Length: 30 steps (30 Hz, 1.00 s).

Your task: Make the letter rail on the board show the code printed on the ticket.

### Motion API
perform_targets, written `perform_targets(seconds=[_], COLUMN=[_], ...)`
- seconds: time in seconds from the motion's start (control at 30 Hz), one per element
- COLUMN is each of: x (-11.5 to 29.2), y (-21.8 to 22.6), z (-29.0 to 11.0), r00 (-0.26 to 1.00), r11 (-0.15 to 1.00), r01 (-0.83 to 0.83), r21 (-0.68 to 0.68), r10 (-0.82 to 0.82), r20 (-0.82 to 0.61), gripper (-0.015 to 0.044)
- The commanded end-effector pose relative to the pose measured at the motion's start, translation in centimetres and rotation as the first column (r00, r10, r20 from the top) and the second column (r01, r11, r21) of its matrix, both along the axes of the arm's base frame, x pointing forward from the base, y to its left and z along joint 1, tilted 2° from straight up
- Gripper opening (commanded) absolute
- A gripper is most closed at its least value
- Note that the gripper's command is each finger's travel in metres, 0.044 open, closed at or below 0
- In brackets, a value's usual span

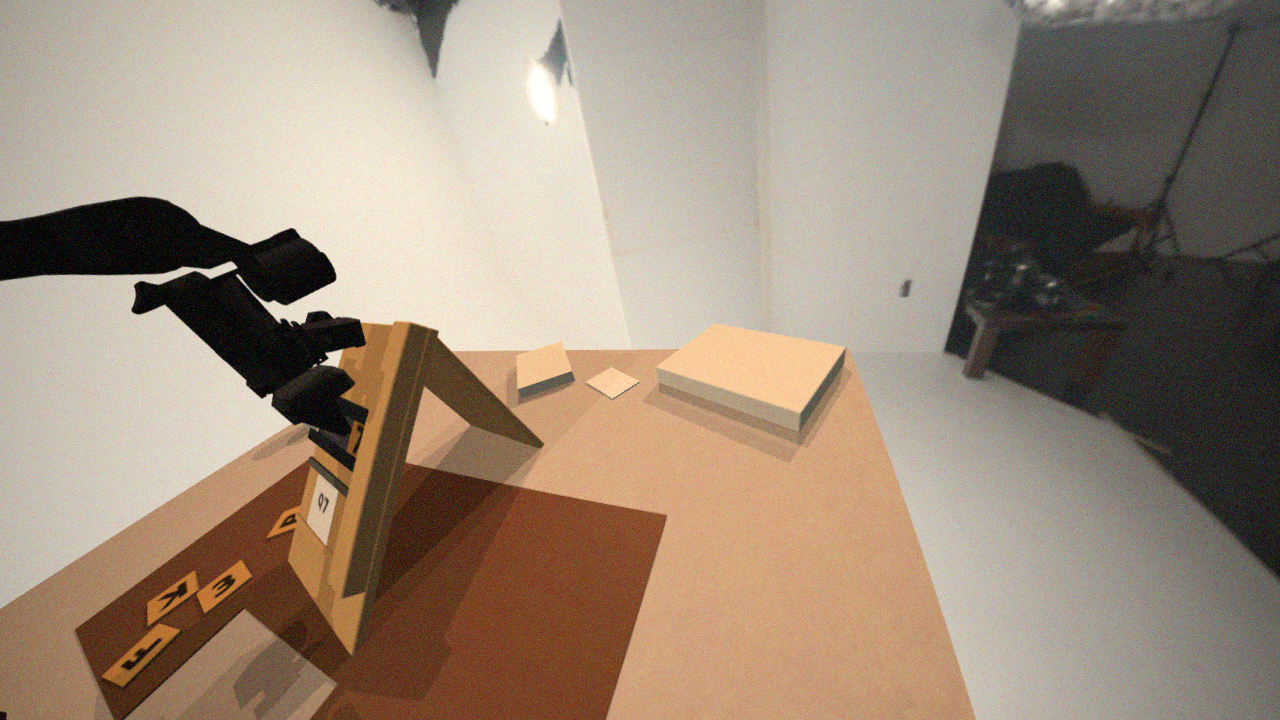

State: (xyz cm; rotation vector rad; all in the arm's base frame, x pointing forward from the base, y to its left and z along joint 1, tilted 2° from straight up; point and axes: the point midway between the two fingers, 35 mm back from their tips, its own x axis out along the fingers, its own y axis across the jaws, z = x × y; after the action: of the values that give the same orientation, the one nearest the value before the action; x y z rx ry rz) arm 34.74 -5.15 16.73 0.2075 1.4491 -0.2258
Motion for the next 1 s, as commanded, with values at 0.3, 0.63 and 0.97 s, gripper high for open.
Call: perform_targets(seconds=[0.3, 0.63, 0.97], x=[-0.3, -1.2, -1.9], y=[0.0, 0.3, 0.4], z=[0.3, 1.1, 1.8], r00=[1.000, 1.000, 1.000], r11=[1.000, 1.000, 1.000], r01=[-0.005, -0.005, -0.005], r21=[0.000, 0.000, 0.000], r10=[0.005, 0.005, 0.005], r20=[0.000, -0.001, -0.002], gripper=[0.0000, 0.0000, 0.0000])
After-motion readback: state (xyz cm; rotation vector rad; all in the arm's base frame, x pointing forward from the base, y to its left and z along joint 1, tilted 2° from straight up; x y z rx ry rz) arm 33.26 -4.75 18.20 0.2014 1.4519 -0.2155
